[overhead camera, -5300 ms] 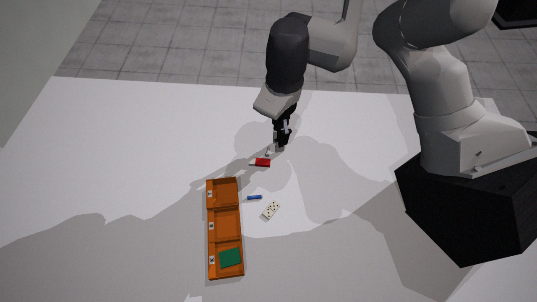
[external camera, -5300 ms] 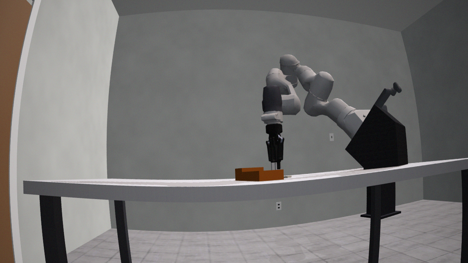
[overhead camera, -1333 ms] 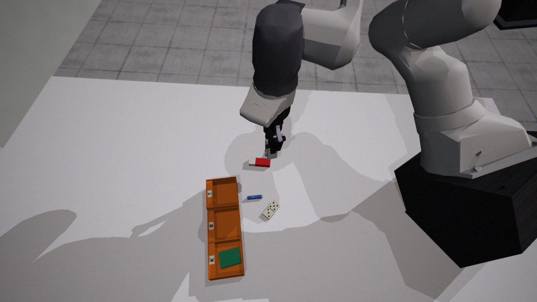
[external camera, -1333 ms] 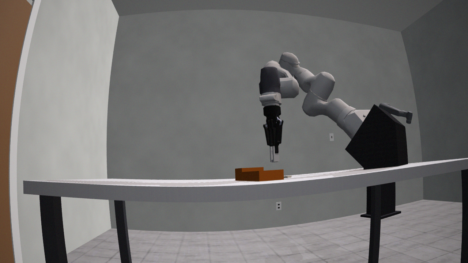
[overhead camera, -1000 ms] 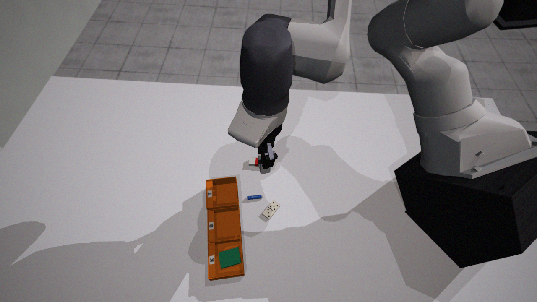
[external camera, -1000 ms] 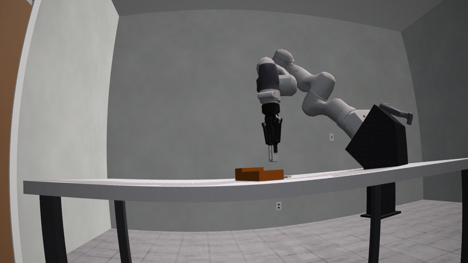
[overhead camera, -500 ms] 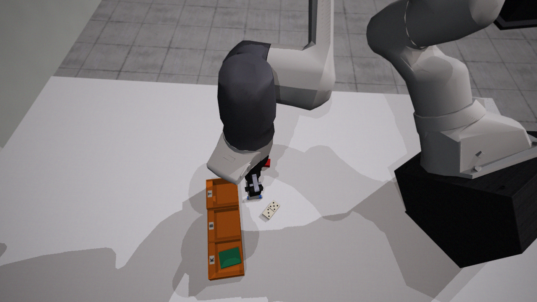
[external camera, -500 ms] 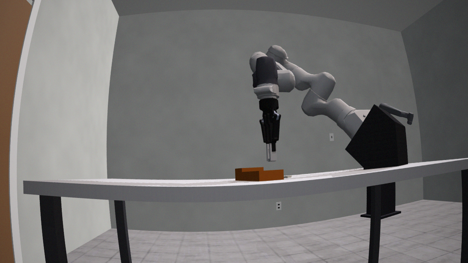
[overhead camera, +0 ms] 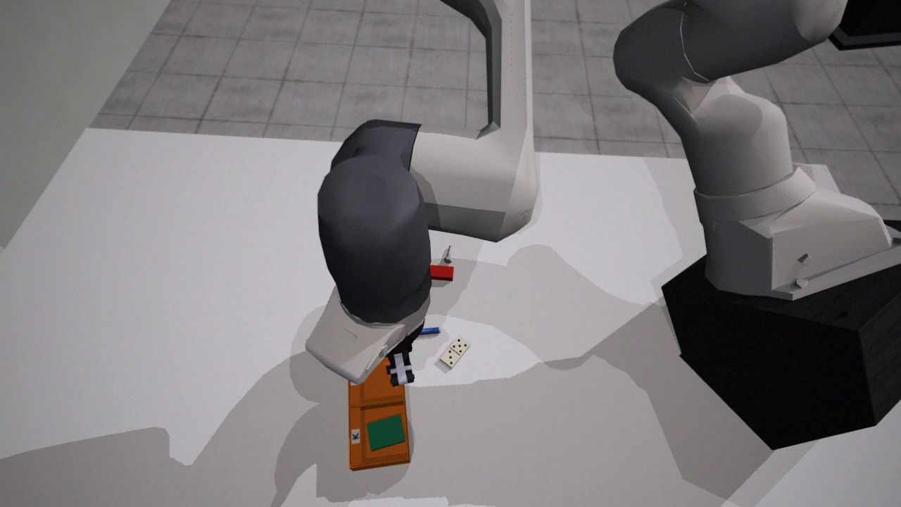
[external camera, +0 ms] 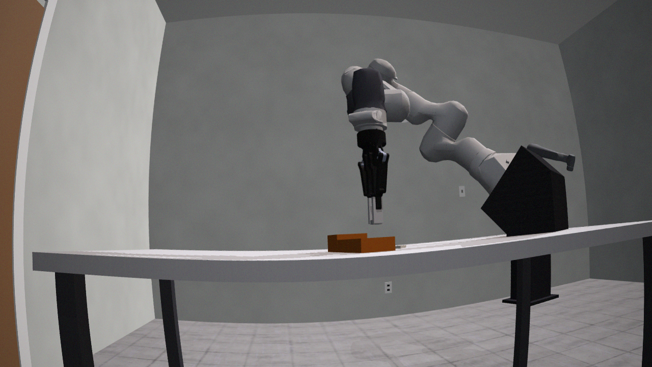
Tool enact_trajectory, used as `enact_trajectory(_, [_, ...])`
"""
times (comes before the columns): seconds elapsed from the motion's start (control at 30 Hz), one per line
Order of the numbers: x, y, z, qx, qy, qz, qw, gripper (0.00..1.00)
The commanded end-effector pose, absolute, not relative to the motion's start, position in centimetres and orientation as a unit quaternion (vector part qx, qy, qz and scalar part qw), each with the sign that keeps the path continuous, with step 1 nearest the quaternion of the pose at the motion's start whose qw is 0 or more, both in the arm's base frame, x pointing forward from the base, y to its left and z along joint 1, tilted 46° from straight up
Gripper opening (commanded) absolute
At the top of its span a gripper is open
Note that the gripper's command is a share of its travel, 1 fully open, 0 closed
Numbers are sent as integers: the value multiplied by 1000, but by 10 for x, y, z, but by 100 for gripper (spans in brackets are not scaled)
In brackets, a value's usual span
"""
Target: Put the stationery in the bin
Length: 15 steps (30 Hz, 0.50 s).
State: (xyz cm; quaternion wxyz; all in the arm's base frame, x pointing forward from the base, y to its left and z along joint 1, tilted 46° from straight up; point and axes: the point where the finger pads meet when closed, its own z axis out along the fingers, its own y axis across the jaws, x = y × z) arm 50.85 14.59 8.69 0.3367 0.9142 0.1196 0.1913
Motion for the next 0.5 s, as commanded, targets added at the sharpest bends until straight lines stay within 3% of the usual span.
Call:
enact_trajectory(0.0, [515,161,78,906,169,169,349,6])
enact_trajectory(0.47, [541,211,53,875,290,133,363,6])
